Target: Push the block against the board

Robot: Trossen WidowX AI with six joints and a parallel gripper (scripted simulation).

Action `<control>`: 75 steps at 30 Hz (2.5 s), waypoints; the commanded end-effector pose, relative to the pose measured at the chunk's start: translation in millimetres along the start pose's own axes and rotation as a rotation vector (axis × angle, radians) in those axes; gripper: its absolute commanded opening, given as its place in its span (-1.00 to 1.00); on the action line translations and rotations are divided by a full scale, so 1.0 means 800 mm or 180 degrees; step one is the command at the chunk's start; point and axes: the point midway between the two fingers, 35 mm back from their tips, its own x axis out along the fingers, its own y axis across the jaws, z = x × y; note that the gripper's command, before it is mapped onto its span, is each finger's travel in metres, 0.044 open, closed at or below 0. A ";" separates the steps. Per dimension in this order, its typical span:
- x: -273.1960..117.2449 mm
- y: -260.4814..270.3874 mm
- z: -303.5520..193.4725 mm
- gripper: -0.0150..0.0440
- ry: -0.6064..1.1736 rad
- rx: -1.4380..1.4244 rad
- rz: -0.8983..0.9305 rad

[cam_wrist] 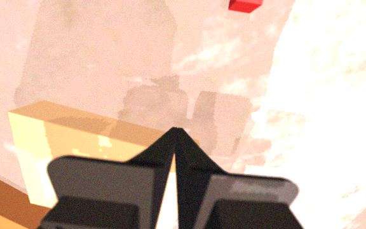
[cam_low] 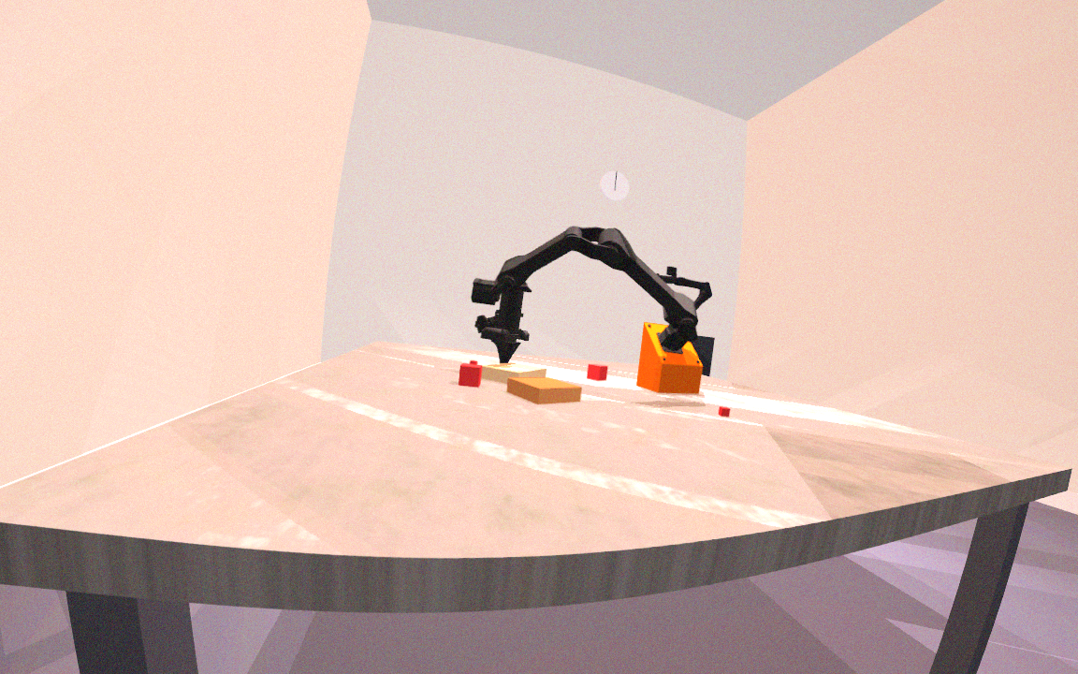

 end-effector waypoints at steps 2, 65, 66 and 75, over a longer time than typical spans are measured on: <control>0.010 0.001 -0.015 -0.49 0.0076 0.0032 -0.0013; 0.009 0.024 -0.079 -0.49 0.0087 0.0040 -0.0012; 0.009 0.024 -0.077 -0.49 0.0086 0.0039 -0.0012; 0.009 0.024 -0.058 -0.49 0.0084 0.0037 -0.0011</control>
